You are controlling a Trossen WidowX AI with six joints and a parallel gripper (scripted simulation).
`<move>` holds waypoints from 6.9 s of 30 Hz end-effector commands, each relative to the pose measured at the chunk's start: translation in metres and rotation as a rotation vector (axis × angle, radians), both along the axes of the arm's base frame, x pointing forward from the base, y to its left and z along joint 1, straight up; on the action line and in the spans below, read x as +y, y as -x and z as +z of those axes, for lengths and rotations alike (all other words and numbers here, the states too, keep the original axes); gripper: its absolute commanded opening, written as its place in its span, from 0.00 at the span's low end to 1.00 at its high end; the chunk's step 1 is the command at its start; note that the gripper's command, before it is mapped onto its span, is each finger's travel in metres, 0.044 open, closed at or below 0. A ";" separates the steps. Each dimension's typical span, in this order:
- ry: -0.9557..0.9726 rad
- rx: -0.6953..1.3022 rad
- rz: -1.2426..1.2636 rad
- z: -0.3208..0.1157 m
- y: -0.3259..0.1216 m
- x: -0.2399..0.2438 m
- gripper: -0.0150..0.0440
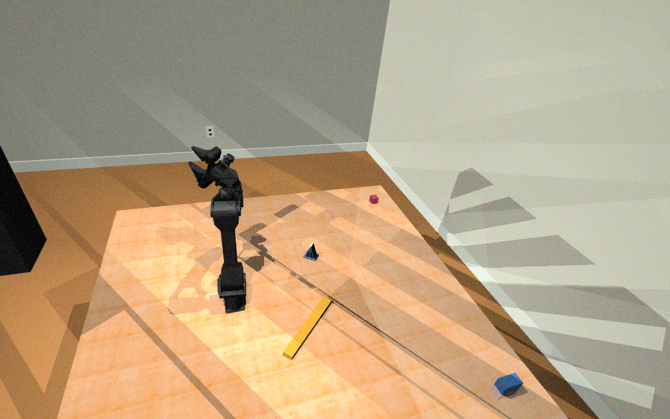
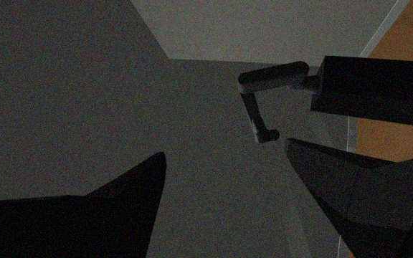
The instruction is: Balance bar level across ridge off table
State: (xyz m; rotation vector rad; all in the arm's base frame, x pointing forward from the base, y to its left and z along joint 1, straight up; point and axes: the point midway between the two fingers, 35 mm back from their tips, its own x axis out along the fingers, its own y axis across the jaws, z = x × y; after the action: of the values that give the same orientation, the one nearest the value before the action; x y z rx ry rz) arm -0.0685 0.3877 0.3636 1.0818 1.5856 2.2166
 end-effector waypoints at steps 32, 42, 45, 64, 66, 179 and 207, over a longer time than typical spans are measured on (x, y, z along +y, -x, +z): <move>0.084 -0.193 -0.766 -0.028 -0.206 0.027 0.79; 0.155 -0.363 -1.022 -0.049 -0.279 0.010 0.79; 0.183 -0.419 -1.093 -0.056 -0.301 0.001 0.79; 0.438 -0.781 -1.428 -0.101 -0.414 -0.085 0.79; 0.477 -0.824 -1.452 -0.107 -0.424 -0.097 0.79; 1.493 -1.410 -0.199 -0.307 -0.275 -0.560 0.79; 1.493 -1.406 -0.205 -0.317 -0.275 -0.559 0.48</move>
State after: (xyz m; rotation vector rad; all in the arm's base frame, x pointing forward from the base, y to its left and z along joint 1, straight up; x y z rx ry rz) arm 0.2063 -0.1716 0.0462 -0.6113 1.4730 0.5843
